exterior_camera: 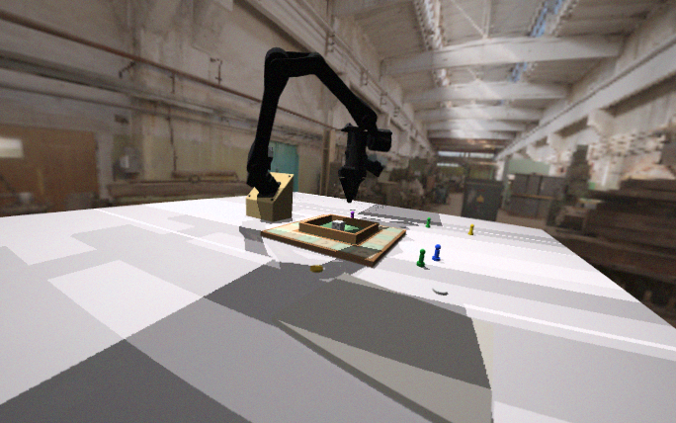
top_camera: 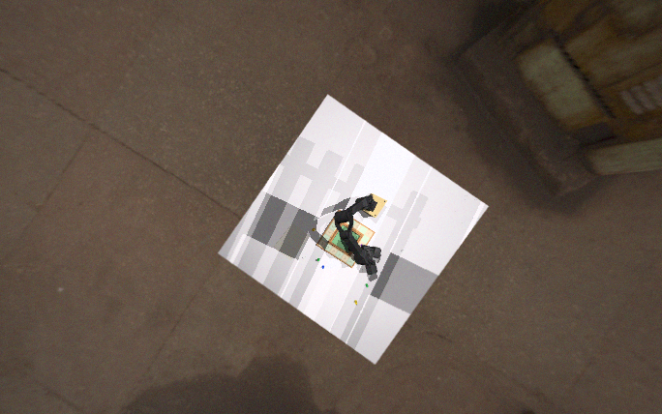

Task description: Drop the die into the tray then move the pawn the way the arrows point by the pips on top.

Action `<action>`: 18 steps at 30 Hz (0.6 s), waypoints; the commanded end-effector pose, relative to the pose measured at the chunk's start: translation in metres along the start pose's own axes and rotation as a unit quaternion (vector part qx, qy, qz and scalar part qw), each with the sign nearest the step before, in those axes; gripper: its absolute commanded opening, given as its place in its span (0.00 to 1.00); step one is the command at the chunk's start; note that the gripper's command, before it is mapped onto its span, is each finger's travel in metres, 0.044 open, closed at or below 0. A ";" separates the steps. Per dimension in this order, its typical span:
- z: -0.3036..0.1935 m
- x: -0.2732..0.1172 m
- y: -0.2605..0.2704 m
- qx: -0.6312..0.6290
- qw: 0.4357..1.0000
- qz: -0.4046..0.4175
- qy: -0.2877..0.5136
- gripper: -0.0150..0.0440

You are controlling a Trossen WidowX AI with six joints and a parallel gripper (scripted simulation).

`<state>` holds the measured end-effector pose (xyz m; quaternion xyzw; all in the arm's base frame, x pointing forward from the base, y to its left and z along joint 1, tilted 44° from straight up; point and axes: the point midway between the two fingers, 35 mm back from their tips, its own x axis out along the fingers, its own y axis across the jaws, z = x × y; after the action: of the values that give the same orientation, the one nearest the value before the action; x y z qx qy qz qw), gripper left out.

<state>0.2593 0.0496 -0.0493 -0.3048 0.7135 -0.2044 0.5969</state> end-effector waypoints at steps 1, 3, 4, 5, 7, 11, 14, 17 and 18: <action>-0.023 -0.026 -0.019 0.040 0.999 0.001 -0.001 1.00; -0.042 -0.040 -0.033 0.070 0.998 0.001 0.000 1.00; -0.052 -0.047 -0.040 0.085 0.996 0.001 0.000 1.00; -0.062 -0.052 -0.047 0.100 0.995 0.001 0.001 1.00; -0.083 -0.062 -0.061 0.131 0.991 0.000 0.001 1.00; -0.109 -0.071 -0.077 0.168 0.986 -0.001 0.002 1.00; -0.086 -0.068 -0.065 0.140 0.990 0.003 -0.005 1.00; -0.086 -0.068 -0.065 0.140 0.990 0.003 -0.005 1.00; -0.086 -0.068 -0.065 0.140 0.990 0.003 -0.005 1.00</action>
<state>0.1939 0.0408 0.0593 -0.2163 0.6760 -0.3010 0.6369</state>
